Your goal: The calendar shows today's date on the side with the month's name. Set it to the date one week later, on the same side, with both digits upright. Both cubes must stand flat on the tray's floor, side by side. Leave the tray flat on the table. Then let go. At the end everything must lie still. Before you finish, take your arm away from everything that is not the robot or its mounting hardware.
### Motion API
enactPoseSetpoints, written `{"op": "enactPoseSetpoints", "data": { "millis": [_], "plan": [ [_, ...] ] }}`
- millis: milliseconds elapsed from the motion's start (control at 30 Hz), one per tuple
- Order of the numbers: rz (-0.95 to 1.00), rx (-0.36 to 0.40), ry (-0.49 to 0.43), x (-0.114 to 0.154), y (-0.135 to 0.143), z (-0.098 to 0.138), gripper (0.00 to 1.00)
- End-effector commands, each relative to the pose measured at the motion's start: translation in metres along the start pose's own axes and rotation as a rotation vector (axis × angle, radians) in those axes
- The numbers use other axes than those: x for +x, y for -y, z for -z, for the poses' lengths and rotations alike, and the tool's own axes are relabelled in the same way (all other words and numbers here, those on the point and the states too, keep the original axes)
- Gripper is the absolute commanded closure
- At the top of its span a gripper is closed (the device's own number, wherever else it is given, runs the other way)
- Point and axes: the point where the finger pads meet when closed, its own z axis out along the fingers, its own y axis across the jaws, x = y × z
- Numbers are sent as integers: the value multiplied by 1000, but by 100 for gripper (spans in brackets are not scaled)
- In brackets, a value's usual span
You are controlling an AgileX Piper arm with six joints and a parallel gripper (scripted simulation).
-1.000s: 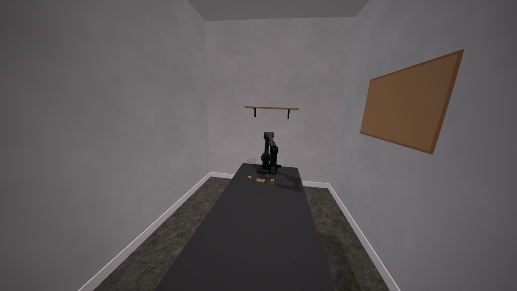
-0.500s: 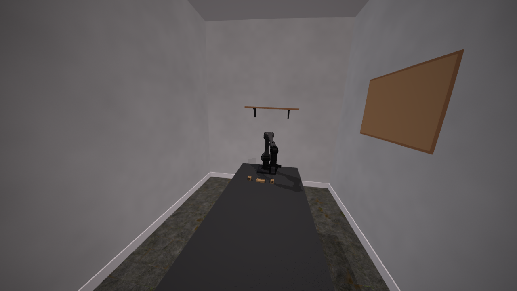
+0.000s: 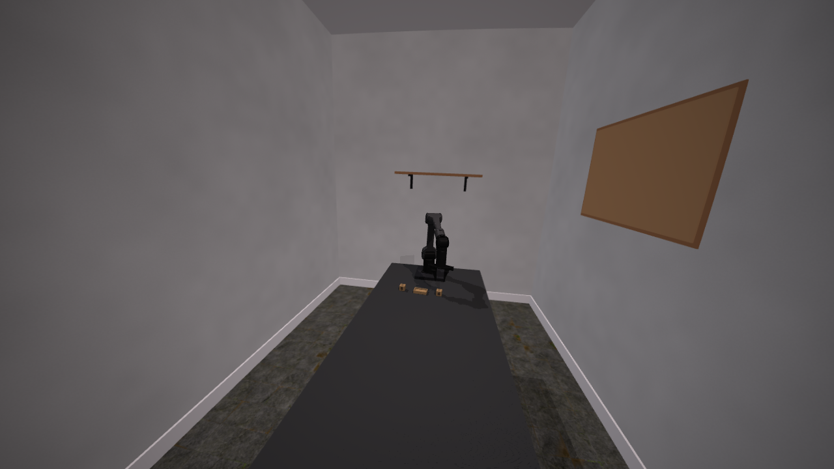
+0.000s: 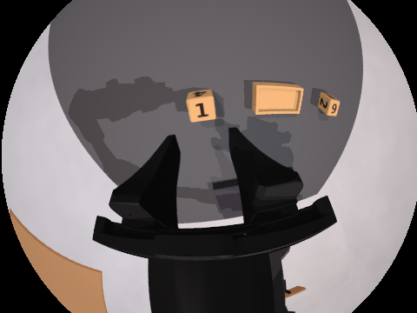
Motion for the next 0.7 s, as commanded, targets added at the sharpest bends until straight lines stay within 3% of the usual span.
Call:
{"op": "enactPoseSetpoints", "data": {
  "millis": [0, 667],
  "plan": [
    [1, 3, -3, 0, 0, -2, 38],
    [1, 4, -3, 0, 0, -23, 38]
  ]
}}
